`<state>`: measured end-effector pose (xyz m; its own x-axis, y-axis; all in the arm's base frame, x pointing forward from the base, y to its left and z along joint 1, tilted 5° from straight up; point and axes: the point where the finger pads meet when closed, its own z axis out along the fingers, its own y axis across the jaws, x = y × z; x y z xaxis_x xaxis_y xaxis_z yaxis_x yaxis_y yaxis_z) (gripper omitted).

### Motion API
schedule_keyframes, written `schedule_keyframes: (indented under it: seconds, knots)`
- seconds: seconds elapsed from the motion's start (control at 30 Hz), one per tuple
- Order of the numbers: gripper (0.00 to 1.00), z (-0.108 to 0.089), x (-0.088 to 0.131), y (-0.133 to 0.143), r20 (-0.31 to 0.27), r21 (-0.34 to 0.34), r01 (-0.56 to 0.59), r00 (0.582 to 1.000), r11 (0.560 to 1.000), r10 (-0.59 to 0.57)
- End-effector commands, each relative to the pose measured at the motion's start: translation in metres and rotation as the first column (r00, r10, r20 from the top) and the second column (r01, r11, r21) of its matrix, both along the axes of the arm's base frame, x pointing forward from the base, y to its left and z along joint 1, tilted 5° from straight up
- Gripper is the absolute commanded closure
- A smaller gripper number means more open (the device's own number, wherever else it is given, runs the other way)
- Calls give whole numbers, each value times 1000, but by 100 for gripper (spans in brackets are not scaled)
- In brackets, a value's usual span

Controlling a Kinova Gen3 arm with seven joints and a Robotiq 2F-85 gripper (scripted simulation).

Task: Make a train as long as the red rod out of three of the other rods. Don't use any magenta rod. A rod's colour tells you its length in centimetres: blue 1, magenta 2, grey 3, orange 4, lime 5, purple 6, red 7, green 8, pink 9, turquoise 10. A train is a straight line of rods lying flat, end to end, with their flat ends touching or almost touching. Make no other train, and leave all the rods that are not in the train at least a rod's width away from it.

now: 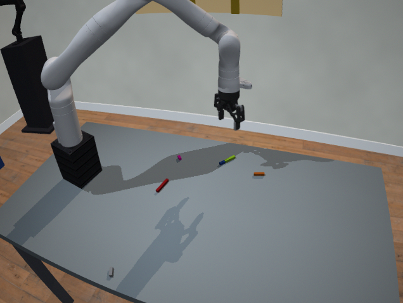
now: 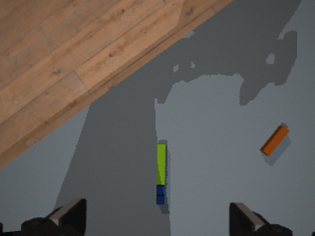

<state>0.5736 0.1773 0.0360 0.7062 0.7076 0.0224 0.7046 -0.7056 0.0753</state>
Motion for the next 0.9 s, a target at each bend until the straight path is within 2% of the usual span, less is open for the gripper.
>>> schedule_keyframes:
  seconds: [0.0, 0.17, 0.87]
  knots:
    - [0, 17, 3, 4, 15, 8, -3, 1000, 1000, 3]
    - [0, 24, 2, 4, 15, 8, -3, 1000, 1000, 3]
    - [0, 24, 2, 4, 15, 8, -3, 1000, 1000, 3]
